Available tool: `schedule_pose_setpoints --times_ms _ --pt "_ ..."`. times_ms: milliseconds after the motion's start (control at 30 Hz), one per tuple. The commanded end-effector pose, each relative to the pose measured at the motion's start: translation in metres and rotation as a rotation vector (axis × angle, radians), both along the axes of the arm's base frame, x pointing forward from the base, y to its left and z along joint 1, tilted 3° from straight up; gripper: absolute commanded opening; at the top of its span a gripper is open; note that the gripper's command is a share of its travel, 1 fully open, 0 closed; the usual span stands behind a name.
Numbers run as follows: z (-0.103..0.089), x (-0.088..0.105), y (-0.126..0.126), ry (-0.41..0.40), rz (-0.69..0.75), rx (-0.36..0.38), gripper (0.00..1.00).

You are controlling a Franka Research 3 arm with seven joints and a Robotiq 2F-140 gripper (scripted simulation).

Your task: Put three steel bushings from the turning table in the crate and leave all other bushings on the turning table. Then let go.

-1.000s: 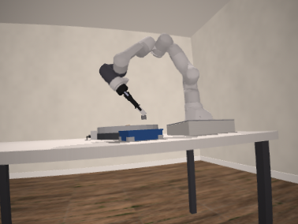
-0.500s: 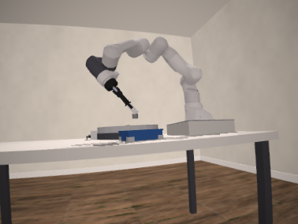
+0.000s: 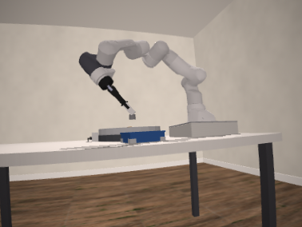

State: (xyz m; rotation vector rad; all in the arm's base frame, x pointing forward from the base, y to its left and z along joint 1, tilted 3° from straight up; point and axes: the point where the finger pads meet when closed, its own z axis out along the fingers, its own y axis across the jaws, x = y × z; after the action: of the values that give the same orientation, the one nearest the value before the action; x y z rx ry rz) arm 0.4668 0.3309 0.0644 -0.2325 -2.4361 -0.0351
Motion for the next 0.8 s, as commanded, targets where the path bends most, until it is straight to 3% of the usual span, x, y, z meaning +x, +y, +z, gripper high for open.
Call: schedule_pose_setpoints --times_ms 0,767 --pt "0.0017 0.0003 0.0032 0.016 -0.032 -0.028 0.0" --pt "0.0014 0.0028 0.0088 0.016 -0.032 -0.028 0.0"
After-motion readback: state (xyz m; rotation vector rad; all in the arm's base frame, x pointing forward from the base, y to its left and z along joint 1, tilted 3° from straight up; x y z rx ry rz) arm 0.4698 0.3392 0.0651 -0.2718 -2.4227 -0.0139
